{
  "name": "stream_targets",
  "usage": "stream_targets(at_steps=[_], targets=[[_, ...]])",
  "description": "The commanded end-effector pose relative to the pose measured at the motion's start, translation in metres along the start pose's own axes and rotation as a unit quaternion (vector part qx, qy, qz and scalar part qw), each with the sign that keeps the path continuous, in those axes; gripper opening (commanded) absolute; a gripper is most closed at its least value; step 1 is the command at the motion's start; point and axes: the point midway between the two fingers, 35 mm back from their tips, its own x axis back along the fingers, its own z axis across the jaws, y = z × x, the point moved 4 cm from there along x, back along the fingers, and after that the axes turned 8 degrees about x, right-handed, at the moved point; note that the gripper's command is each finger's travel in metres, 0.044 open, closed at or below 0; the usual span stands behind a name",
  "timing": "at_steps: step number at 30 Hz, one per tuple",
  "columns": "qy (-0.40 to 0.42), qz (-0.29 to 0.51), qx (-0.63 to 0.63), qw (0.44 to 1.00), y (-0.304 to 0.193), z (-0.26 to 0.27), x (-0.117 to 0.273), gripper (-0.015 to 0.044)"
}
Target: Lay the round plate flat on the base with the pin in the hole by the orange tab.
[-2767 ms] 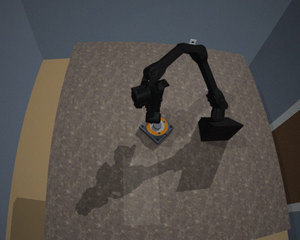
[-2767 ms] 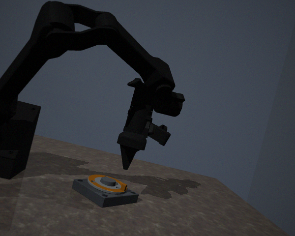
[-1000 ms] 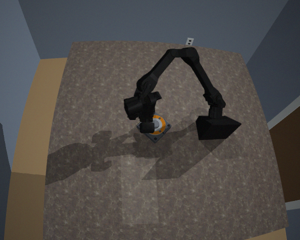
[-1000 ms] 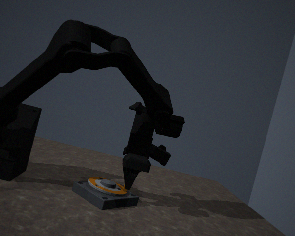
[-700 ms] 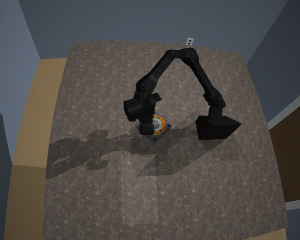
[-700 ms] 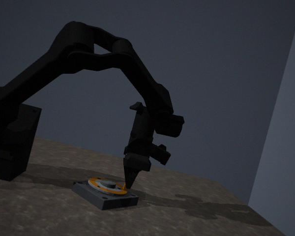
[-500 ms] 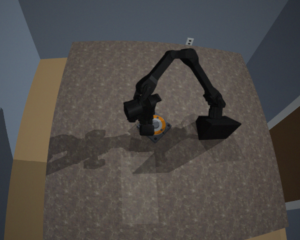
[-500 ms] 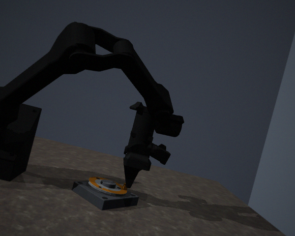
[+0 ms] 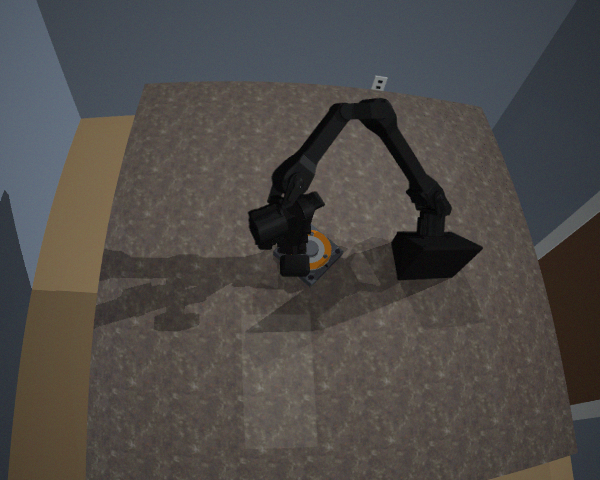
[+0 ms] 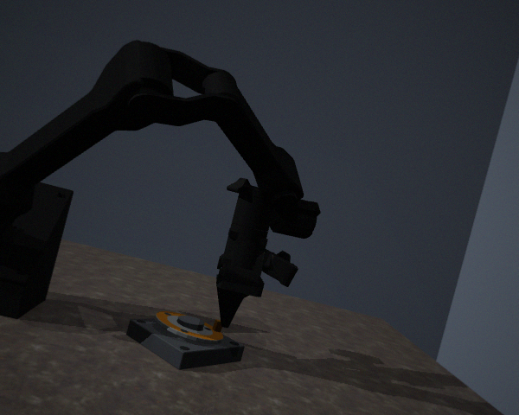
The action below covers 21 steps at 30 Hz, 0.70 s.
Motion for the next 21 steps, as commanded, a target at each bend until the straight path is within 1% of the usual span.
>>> stream_targets(at_steps=[1, 21], targets=[[0.004, 0.004, -0.001, 1.000, -0.001, 0.007, -0.002, 0.0000], [0.005, 0.004, 0.000, 1.000, -0.008, 0.021, -0.002, 0.0000]])
